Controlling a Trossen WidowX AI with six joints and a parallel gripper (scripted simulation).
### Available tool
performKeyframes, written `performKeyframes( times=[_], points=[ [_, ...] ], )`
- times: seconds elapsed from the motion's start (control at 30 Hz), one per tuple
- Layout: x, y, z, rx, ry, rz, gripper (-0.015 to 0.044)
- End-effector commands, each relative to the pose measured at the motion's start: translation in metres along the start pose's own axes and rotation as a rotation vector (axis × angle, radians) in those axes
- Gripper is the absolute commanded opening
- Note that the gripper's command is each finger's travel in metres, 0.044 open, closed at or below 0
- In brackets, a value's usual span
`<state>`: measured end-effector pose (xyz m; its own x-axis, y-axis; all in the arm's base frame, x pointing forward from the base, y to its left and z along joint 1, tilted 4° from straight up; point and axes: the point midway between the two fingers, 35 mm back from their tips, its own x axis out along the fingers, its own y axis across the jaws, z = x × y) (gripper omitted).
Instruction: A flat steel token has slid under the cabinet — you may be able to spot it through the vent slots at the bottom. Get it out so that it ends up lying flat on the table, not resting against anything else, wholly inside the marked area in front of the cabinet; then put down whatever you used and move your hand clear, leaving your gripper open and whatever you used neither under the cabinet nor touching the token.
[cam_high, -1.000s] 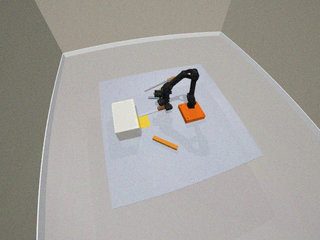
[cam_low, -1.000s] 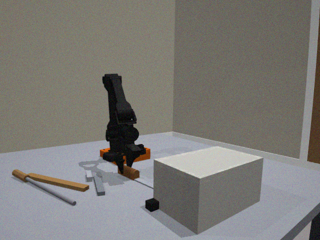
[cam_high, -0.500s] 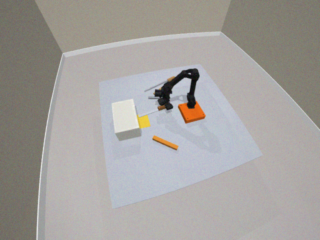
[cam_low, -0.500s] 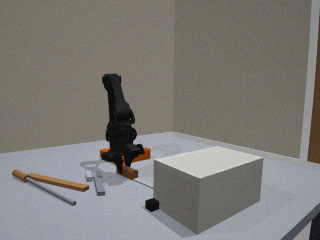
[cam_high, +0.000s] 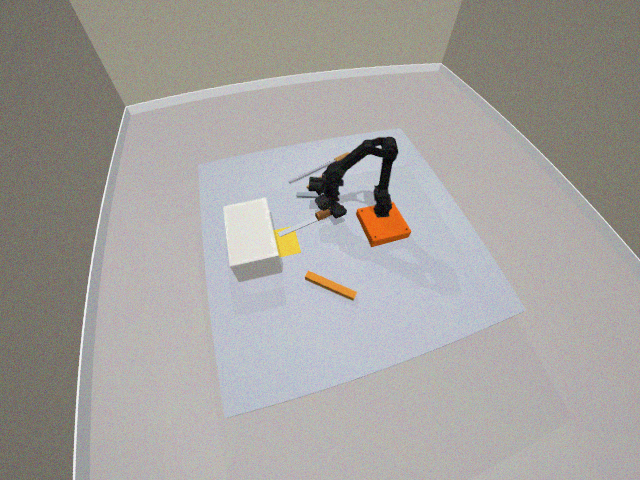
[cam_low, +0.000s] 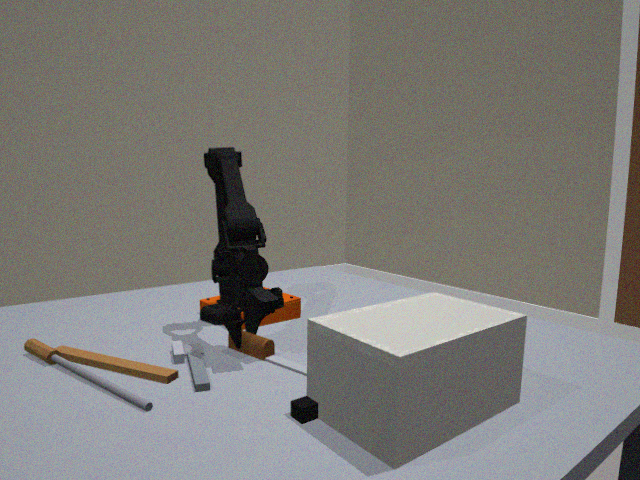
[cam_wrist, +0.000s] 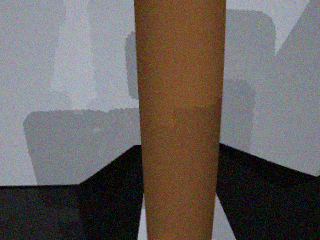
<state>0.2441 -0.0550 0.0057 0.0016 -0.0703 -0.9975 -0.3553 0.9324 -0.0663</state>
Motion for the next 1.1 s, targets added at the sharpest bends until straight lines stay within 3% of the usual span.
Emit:
performKeyframes(
  times=[0.0,1.07],
  points=[
    [-0.002,-0.003,0.001,-0.033,-0.002,-0.001,0.0000],
    [-0.003,-0.037,-0.005,-0.108,0.001,-0.004,0.0000]
  ],
)
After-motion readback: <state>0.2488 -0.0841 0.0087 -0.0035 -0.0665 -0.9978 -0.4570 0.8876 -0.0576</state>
